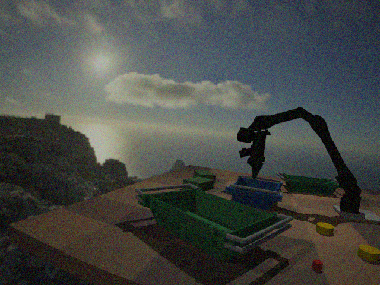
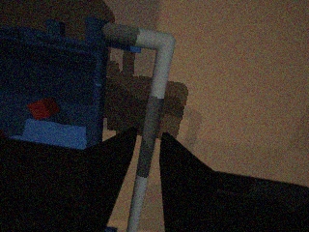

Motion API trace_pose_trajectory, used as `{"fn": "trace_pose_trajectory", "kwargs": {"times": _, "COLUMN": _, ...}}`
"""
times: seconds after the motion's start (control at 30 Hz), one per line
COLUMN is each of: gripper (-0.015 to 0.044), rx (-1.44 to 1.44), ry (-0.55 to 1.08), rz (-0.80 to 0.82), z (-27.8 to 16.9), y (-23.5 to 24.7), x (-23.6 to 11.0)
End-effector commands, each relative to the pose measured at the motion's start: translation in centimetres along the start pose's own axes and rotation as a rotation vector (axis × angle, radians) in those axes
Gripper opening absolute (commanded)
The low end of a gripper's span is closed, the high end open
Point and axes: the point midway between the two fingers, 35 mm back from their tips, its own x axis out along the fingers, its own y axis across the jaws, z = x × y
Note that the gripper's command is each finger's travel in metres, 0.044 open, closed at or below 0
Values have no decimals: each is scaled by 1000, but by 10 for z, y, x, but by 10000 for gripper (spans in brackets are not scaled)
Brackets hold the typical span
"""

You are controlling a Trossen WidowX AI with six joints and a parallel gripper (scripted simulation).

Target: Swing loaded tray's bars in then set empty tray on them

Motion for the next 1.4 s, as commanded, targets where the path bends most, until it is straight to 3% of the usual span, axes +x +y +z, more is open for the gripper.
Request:
{"fn": "trace_pose_trajectory", "kwargs": {"times": 0.0, "gripper": 89, "rx": -4, "ry": 3, "rz": 0, "z": -1, "y": 0, "x": 16}}
{"fn": "trace_pose_trajectory", "kwargs": {"times": 0.2, "gripper": 89, "rx": -4, "ry": 3, "rz": 0, "z": -1, "y": 0, "x": 21}}
{"fn": "trace_pose_trajectory", "kwargs": {"times": 0.43, "gripper": 89, "rx": -4, "ry": 3, "rz": 1, "z": -1, "y": 14, "x": -4}}
{"fn": "trace_pose_trajectory", "kwargs": {"times": 0.83, "gripper": 89, "rx": -4, "ry": 3, "rz": 3, "z": -1, "y": 35, "x": -14}}
{"fn": "trace_pose_trajectory", "kwargs": {"times": 1.37, "gripper": 89, "rx": -4, "ry": 3, "rz": 6, "z": -1, "y": 76, "x": 5}}
